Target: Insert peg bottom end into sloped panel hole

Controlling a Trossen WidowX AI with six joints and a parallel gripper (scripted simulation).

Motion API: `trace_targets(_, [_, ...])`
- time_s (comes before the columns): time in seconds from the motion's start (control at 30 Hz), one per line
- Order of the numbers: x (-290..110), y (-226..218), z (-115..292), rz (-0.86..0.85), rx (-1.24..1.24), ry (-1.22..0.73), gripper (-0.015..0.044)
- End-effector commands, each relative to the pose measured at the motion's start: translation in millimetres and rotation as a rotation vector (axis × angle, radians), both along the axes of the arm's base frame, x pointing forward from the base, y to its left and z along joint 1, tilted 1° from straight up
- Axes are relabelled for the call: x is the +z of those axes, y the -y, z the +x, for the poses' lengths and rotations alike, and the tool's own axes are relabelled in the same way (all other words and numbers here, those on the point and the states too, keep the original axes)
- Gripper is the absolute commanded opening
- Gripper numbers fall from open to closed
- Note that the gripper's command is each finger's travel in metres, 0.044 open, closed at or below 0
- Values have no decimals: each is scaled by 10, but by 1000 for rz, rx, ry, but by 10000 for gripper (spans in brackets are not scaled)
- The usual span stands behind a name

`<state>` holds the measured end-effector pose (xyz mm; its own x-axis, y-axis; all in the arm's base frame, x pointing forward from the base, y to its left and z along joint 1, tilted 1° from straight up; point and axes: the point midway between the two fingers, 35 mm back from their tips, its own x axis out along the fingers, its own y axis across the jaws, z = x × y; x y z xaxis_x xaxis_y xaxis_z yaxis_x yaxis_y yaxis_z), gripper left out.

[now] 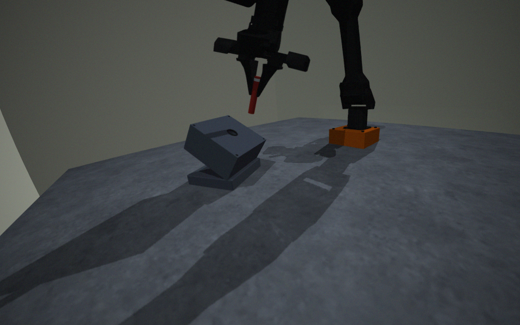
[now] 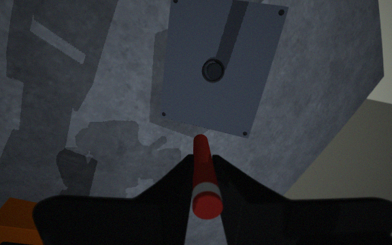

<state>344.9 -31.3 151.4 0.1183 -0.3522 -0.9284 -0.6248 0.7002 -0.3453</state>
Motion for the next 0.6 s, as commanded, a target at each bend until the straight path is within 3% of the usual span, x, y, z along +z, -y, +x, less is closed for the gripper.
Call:
trace_targets(0.0, [58,-34,41,-19,28,11,0])
trace_targets(0.57, [153,-258,115,-84,155,15,0])
